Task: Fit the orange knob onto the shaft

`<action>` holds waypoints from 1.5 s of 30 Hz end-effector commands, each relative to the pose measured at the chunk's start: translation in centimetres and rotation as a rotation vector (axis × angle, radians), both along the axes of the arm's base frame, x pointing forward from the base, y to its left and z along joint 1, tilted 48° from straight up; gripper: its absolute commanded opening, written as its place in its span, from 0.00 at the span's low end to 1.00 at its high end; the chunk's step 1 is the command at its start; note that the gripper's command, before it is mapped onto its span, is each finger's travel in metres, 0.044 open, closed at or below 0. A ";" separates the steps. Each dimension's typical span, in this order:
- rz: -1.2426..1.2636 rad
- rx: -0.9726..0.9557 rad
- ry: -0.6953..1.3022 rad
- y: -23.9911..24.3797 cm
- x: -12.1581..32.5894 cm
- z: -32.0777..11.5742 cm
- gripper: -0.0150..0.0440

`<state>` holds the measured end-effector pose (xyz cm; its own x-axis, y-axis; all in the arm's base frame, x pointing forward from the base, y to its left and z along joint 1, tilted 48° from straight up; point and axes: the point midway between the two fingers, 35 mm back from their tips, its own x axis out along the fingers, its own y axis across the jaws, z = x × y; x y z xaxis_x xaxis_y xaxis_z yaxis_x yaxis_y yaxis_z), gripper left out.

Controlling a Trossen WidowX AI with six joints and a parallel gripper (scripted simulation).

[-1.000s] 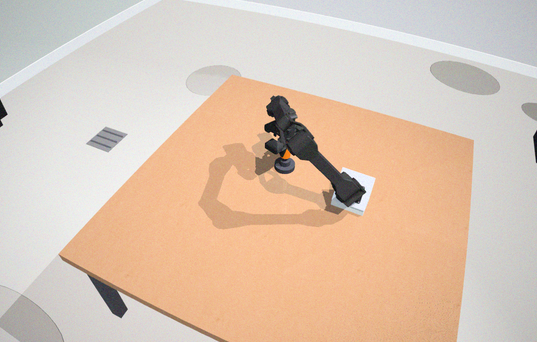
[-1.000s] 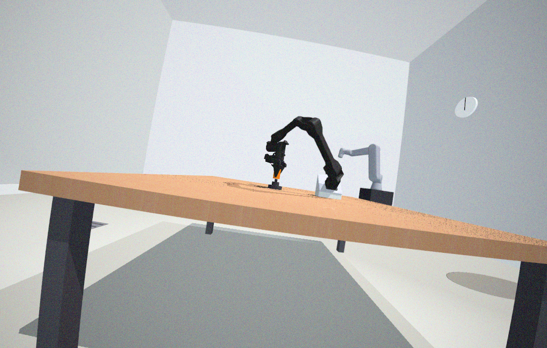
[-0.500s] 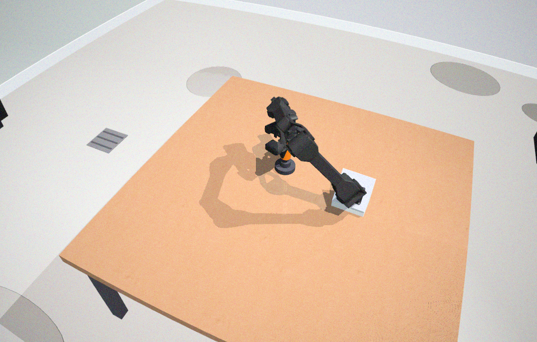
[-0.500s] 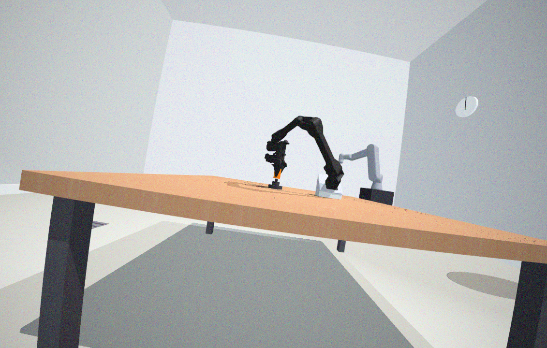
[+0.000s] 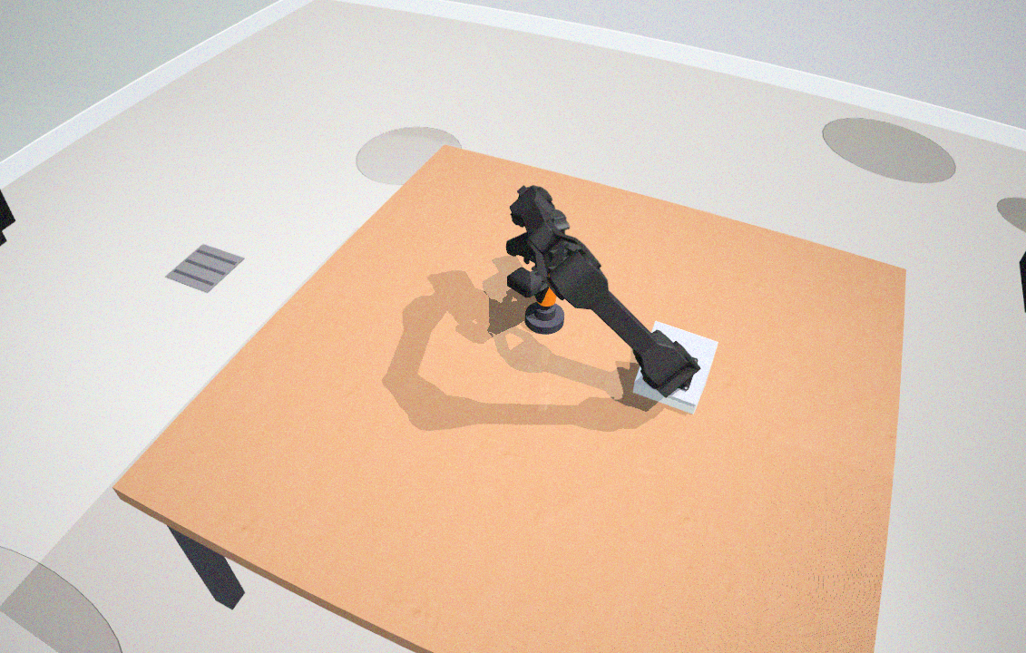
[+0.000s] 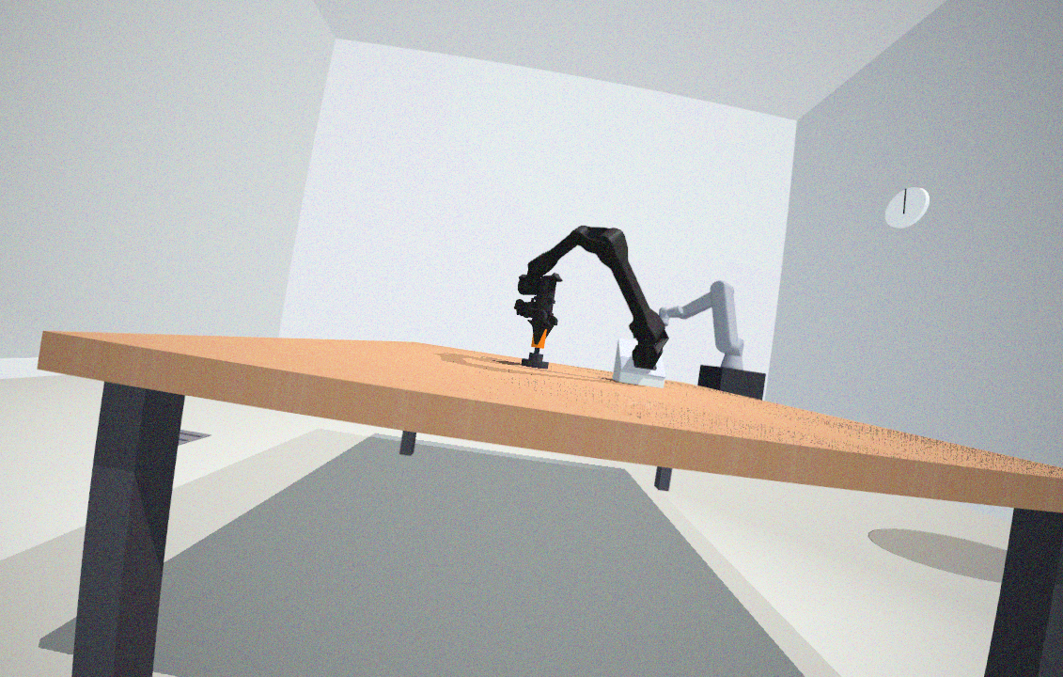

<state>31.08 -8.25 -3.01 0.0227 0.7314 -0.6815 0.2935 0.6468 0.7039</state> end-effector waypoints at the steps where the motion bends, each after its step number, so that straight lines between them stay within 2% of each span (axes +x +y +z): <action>1: -0.004 0.000 0.002 0.0 -0.1 0.0 0.25; 13: -0.010 0.000 0.008 -0.2 -0.1 0.5 0.25; 20: -0.146 0.005 0.155 -0.3 0.1 0.6 0.25; 45: -0.146 0.005 0.155 -0.4 0.2 0.3 0.25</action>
<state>31.32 -8.34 -3.01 0.0182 0.7329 -0.6801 0.4905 0.5862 0.6448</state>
